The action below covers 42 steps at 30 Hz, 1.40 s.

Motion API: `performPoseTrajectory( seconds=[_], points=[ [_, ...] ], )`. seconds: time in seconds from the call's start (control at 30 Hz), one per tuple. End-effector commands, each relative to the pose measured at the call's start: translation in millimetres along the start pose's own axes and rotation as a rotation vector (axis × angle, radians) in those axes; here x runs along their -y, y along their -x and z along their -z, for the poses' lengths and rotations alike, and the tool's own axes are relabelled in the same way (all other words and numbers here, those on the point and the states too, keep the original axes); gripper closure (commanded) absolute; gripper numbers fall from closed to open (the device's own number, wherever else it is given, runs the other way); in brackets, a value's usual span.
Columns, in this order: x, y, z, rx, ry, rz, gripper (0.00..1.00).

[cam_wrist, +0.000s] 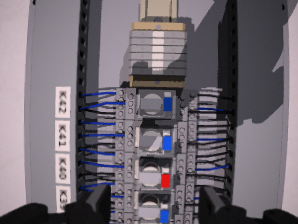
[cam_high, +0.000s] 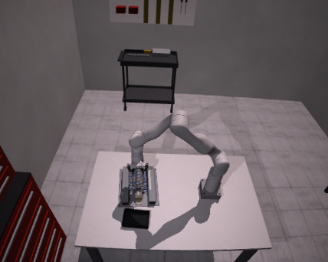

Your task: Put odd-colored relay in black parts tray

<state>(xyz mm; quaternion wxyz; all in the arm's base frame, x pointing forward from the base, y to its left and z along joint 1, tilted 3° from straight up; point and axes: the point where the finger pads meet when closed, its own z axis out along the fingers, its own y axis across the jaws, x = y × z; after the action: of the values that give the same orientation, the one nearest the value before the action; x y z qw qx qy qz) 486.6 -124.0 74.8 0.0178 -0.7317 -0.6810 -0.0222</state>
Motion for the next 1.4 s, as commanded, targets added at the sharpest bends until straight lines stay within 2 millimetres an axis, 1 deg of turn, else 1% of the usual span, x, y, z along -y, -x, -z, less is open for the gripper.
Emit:
performPoseTrajectory(
  seconds=[0.0, 0.37, 0.57, 0.63, 0.97, 1.1, 1.37],
  points=[
    [-0.6, 0.1, 0.9, 0.000, 0.002, 0.000, 0.39],
    [-0.6, 0.1, -1.1, 0.000, 0.002, 0.000, 0.39],
    [-0.6, 0.1, -13.3, 0.000, 0.002, 0.000, 0.39],
    [-0.6, 0.1, -13.3, 0.000, 0.002, 0.000, 0.39],
    [-0.7, 0.1, -39.6, 0.000, 0.002, 0.000, 0.39],
    [-0.7, 0.1, -42.9, 0.000, 0.002, 0.000, 0.39],
    [-0.7, 0.1, -43.1, 0.000, 0.002, 0.000, 0.39]
  ],
)
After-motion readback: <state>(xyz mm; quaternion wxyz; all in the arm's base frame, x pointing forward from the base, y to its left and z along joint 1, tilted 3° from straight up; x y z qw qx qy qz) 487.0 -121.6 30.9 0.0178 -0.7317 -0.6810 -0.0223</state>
